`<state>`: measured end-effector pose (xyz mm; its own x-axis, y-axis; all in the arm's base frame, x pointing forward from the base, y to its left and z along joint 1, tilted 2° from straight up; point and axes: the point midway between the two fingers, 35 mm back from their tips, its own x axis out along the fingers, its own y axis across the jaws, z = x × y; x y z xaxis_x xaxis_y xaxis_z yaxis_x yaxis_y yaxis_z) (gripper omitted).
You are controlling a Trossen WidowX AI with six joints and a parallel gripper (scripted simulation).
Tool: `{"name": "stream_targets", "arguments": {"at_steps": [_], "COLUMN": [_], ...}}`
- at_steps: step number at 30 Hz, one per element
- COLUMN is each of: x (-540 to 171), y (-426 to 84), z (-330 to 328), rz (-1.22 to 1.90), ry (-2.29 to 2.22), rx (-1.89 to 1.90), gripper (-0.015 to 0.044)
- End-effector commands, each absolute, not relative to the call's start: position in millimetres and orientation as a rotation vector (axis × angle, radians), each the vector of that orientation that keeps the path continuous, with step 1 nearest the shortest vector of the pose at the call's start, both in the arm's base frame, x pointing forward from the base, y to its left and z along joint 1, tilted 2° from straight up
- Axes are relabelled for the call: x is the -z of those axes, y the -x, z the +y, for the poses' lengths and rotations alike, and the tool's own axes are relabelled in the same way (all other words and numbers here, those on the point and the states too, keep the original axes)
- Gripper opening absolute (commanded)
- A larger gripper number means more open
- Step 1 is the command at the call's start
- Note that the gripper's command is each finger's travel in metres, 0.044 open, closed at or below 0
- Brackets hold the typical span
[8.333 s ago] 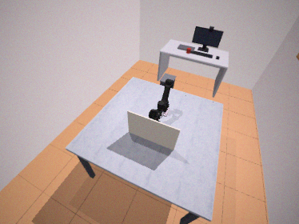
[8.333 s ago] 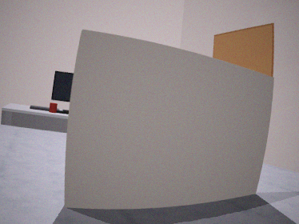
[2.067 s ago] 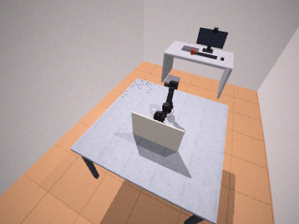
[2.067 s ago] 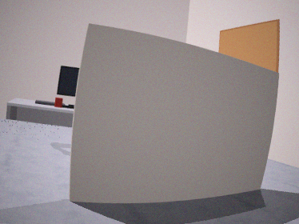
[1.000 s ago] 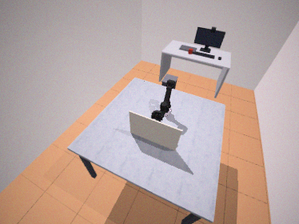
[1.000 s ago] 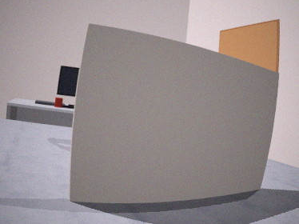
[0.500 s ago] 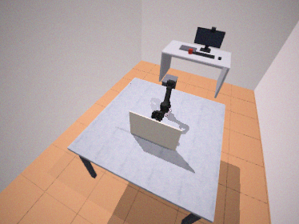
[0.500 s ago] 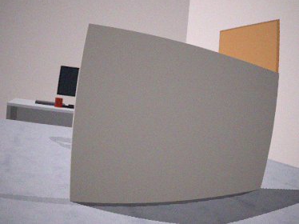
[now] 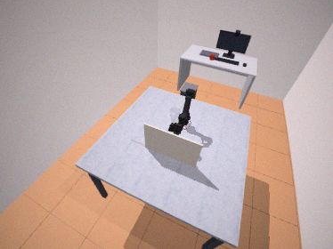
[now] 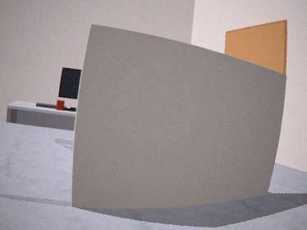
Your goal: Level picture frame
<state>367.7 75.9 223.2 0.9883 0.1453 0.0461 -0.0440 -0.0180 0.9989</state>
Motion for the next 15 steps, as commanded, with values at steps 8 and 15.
{"name": "stream_targets", "arguments": {"at_steps": [8,15], "x": [-223.2,-223.2], "y": [-367.7,-367.7], "z": [76.0,76.0], "rz": [0.078,0.078], "ry": [-1.572,-1.572], "rx": [-0.151,-0.151], "gripper": [0.0157,0.026]}}
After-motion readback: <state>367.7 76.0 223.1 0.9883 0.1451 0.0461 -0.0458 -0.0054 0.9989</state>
